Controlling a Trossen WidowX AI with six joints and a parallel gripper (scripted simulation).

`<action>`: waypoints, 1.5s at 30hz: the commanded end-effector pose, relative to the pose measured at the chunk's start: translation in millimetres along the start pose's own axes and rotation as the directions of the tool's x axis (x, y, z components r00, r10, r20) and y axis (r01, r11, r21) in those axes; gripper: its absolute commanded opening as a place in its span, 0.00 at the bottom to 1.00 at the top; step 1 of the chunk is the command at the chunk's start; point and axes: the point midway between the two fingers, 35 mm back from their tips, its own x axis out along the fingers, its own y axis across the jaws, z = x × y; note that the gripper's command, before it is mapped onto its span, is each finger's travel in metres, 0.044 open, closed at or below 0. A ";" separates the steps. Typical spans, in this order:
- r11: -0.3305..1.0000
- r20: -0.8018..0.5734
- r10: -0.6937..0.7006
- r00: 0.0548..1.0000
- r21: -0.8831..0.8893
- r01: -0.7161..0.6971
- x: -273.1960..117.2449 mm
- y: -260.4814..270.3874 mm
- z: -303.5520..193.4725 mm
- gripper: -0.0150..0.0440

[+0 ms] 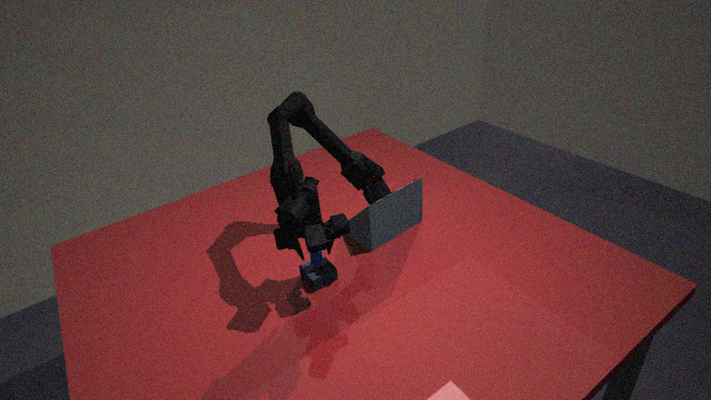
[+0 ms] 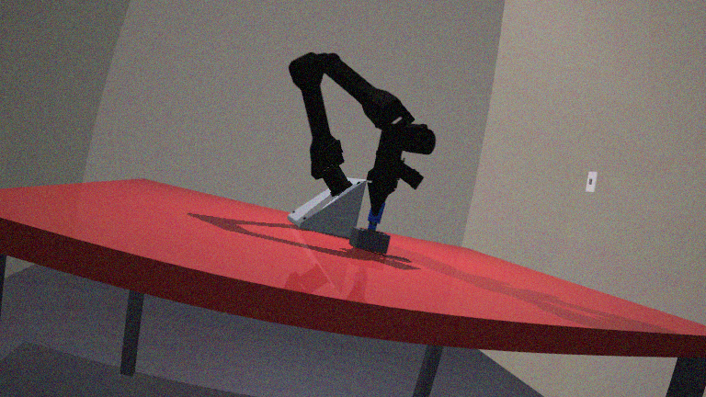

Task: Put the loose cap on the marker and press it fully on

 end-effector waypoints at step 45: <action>0.325 0.002 0.002 1.000 0.946 -0.002 -63.8 1.3 1.3 0.25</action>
